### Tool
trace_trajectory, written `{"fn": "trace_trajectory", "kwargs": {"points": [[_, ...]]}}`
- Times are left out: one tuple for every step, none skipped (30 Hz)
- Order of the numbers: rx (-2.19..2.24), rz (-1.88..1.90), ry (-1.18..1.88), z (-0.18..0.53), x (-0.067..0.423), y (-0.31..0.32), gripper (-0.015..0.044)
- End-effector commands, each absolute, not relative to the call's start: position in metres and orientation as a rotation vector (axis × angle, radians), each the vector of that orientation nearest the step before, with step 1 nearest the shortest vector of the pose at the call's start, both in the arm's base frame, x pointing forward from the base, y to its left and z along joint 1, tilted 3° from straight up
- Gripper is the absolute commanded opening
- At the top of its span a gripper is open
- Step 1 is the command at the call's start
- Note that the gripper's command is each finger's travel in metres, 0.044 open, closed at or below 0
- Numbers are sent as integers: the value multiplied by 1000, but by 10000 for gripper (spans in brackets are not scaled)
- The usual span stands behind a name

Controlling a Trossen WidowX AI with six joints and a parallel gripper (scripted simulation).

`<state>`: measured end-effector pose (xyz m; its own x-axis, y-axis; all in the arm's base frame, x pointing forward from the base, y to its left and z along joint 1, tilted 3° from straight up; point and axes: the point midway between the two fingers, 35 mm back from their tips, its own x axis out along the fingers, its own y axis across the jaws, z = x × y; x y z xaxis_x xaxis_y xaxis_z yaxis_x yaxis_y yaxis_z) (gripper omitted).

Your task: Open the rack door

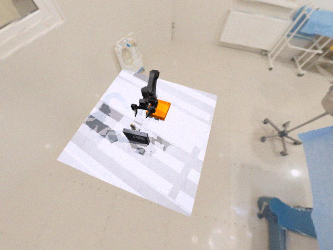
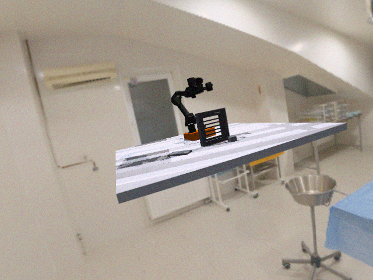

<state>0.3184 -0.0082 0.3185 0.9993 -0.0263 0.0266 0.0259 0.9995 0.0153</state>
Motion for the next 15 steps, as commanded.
{"fn": "trace_trajectory", "kwargs": {"points": [[14,-27,-23,318,319,-8,374],[12,-29,-13,318,320,-9,347],[9,-33,5,316,323,-11,321],[5,-38,26,315,325,-12,295],[2,-43,47,314,328,-14,288],[-2,-47,69,312,330,-15,288],[-5,-52,90,311,333,-17,288],[-9,-56,111,309,335,-19,288],[-12,-60,133,307,338,-20,288],[-15,-64,154,306,340,-22,288],[-18,-69,175,304,342,-24,288],[-20,-73,197,302,344,-26,288],[-23,-78,218,300,346,-27,288],[-25,-82,240,298,348,-29,288],[-27,-87,261,296,349,-31,288]]}}
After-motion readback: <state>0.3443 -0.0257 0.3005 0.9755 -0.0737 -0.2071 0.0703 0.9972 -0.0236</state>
